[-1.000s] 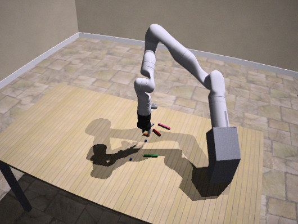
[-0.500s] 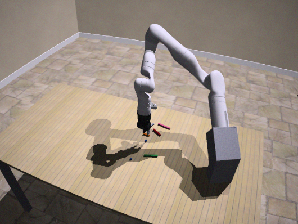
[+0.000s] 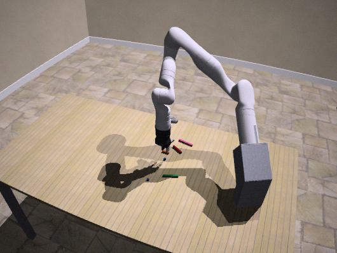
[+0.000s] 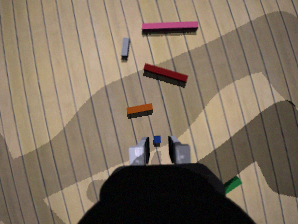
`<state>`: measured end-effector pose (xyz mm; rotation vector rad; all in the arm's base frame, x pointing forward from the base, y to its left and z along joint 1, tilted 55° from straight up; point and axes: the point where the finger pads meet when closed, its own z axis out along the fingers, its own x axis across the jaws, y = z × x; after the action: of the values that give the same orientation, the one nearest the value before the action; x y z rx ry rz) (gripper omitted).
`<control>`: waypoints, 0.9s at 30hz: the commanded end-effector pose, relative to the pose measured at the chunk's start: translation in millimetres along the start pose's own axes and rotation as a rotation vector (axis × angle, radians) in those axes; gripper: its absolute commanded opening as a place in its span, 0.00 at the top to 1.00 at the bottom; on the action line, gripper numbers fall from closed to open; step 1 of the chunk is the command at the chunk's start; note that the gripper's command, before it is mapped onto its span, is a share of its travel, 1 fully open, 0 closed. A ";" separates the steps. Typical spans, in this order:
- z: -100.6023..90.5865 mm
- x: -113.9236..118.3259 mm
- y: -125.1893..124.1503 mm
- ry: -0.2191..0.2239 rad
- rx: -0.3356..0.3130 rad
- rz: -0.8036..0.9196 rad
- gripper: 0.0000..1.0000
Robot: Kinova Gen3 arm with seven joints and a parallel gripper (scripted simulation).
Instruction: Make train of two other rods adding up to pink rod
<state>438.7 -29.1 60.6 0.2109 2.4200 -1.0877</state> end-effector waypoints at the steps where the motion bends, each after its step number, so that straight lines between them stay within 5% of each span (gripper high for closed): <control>1: -0.3 -0.3 0.5 -0.001 -0.001 0.000 0.46; 27: 25.3 -1.0 0.8 -0.001 -0.001 0.000 0.46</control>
<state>449.1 -43.8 48.5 0.2079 2.4179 -1.0802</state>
